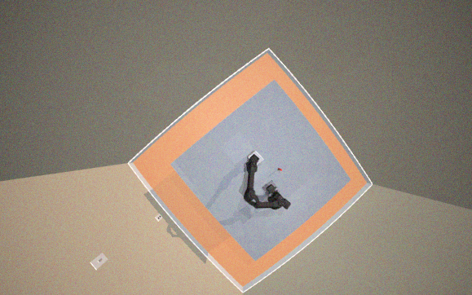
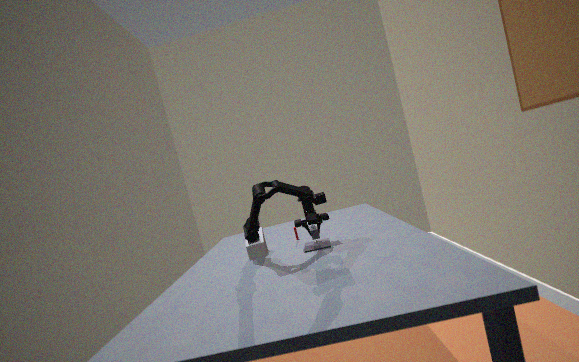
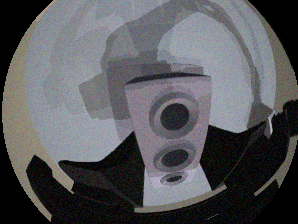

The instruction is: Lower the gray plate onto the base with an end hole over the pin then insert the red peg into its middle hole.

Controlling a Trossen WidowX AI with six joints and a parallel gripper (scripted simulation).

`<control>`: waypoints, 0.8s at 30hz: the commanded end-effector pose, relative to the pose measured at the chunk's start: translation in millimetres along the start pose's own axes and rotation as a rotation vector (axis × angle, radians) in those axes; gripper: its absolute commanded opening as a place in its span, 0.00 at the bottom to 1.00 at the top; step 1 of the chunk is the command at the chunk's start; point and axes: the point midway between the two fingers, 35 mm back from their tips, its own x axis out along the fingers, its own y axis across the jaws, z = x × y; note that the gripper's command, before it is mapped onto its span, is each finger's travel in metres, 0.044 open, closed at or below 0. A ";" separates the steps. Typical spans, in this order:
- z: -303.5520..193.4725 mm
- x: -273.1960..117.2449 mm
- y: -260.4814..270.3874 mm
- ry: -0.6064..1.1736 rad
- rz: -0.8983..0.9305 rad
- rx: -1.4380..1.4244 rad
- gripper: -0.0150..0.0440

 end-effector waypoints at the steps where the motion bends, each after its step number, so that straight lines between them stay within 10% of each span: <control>1: 0.9 -0.2 0.3 -0.004 0.002 -0.005 0.25; 24: 2.3 27.1 0.9 -0.006 0.003 -0.005 0.25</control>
